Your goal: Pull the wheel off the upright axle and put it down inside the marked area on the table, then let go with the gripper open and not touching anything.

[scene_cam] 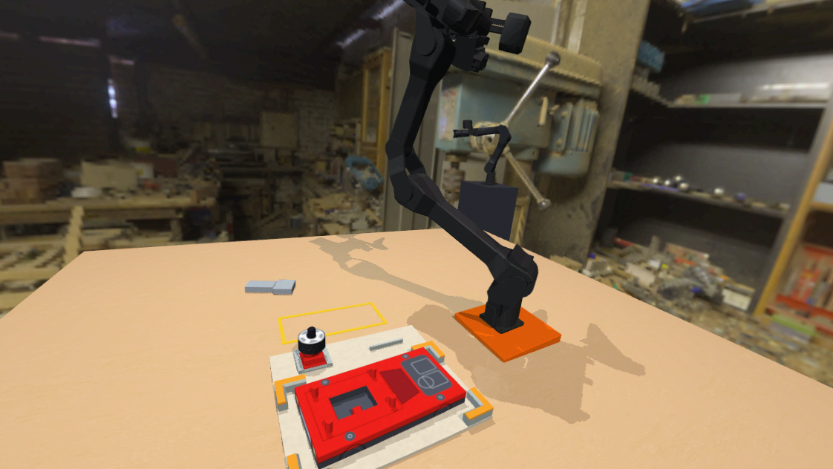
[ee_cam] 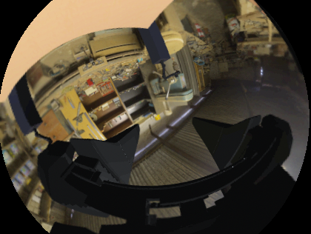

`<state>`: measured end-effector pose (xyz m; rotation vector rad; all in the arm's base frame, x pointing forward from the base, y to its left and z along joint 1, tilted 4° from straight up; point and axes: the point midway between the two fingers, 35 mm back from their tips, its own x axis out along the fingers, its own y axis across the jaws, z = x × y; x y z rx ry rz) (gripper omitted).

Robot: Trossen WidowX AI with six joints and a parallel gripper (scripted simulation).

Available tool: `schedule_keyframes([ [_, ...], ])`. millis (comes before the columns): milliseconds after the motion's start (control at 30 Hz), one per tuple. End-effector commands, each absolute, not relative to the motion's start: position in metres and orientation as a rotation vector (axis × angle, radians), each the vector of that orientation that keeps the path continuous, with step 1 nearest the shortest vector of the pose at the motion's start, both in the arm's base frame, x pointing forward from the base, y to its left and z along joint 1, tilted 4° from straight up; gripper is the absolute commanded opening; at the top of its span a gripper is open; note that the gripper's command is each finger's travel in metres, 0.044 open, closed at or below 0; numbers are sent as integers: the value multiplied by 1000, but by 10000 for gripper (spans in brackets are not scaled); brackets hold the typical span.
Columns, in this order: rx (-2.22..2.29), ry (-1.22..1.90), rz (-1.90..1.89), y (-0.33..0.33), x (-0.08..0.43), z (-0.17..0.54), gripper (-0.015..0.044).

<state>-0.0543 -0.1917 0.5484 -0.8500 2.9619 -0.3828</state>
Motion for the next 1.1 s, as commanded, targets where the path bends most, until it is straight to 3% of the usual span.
schedule_keyframes([
  [0,-847,2963,-387,-191,-55,549,374],
  [100,-807,2972,-447,-183,-63,552,300],
  [600,-265,2983,-1216,-68,-131,575,300],
  [1067,245,2863,-1860,49,-144,572,300],
])
